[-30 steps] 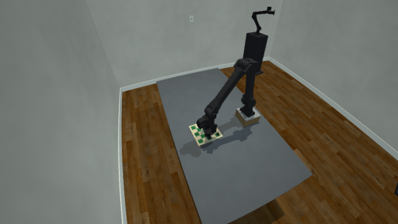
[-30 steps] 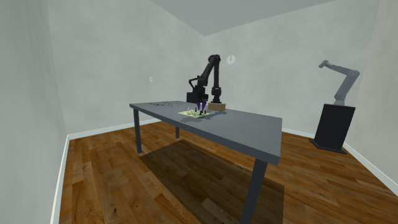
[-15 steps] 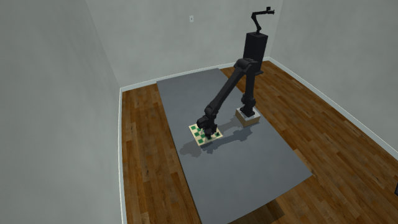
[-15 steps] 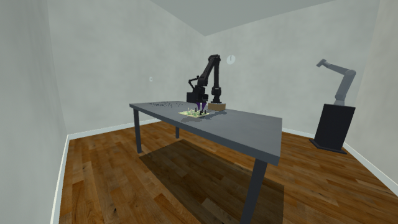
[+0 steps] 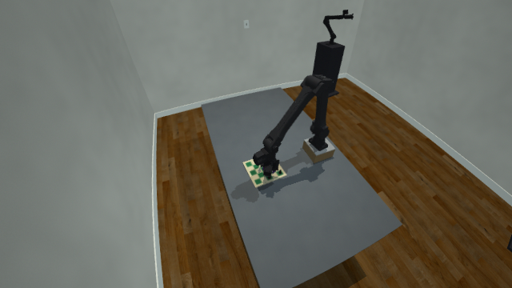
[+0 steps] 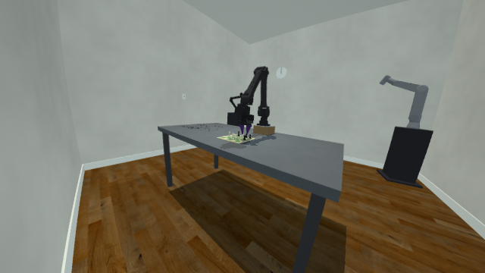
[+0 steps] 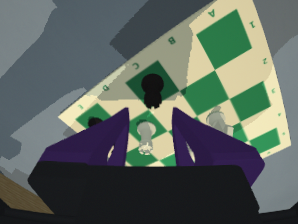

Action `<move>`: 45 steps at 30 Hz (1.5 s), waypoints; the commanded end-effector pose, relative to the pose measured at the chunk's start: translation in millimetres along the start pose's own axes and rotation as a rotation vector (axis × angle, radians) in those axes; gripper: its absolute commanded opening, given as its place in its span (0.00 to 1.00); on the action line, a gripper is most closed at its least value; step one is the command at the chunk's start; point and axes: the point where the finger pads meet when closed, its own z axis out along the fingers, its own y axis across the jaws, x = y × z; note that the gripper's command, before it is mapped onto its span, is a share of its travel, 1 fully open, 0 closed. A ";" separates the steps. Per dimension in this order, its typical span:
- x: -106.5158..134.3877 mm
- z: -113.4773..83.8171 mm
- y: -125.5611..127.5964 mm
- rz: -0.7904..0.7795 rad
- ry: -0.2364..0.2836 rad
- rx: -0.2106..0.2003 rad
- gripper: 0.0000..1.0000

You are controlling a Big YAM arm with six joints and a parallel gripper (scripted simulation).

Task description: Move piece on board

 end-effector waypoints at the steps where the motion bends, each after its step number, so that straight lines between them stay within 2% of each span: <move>1: -23.2 -17.8 -16.6 -0.004 -0.042 0.043 0.36; 13: -23.3 -15.9 -16.7 -0.004 -0.041 0.043 0.36; 23: -6.6 13.6 -0.6 -0.005 -0.008 0.009 0.36; 25: -6.6 13.6 -0.6 -0.005 -0.008 0.009 0.36; 26: -10.7 0.6 -5.4 -0.004 -0.035 0.036 0.36; 28: -6.4 19.1 -1.0 -0.005 -0.009 0.010 0.36; 34: -5.7 29.3 -1.2 -0.005 -0.008 0.009 0.36; 37: -10.2 17.2 -6.3 -0.004 -0.034 0.036 0.36; 45: -8.3 24.3 -4.4 -0.005 -0.023 0.025 0.36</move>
